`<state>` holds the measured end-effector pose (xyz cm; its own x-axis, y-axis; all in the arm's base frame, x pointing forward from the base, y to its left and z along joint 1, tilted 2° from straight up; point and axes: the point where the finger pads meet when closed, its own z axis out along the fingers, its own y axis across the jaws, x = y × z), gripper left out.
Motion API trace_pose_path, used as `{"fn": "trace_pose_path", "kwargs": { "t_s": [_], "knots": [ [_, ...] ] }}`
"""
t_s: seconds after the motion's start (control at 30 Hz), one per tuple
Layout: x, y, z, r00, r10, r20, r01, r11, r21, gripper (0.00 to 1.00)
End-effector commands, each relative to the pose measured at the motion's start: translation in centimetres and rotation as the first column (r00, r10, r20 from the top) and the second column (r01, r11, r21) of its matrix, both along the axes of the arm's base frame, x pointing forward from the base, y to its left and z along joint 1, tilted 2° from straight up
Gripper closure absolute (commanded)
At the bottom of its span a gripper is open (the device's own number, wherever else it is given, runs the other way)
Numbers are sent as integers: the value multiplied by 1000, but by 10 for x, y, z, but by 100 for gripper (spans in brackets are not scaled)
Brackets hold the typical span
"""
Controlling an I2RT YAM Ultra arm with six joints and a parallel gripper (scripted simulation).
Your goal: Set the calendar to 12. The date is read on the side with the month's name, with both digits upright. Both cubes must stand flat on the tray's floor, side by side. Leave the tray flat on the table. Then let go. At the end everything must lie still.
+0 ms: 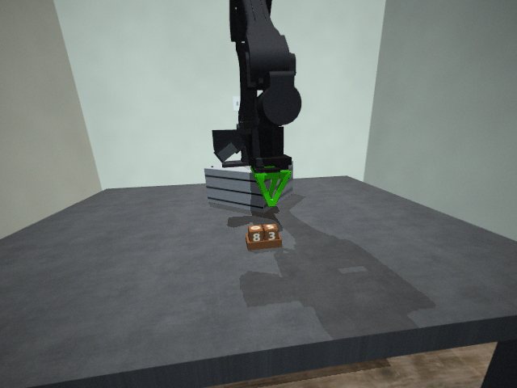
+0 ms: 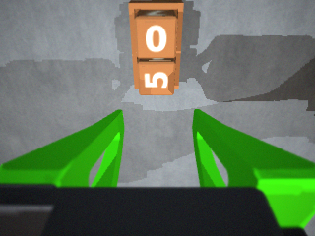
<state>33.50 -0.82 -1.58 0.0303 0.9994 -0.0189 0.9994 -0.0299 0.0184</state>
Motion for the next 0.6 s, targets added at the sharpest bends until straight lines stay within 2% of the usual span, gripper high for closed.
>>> {"fn": "trace_pose_path", "kwargs": {
  "t_s": [0.0,0.57],
  "knots": [
    [4,0,1,1000,-1,16,1,1000,-1,55],
    [4,0,-21,1000,-1,16,1,1000,-1,55]
  ]
}}
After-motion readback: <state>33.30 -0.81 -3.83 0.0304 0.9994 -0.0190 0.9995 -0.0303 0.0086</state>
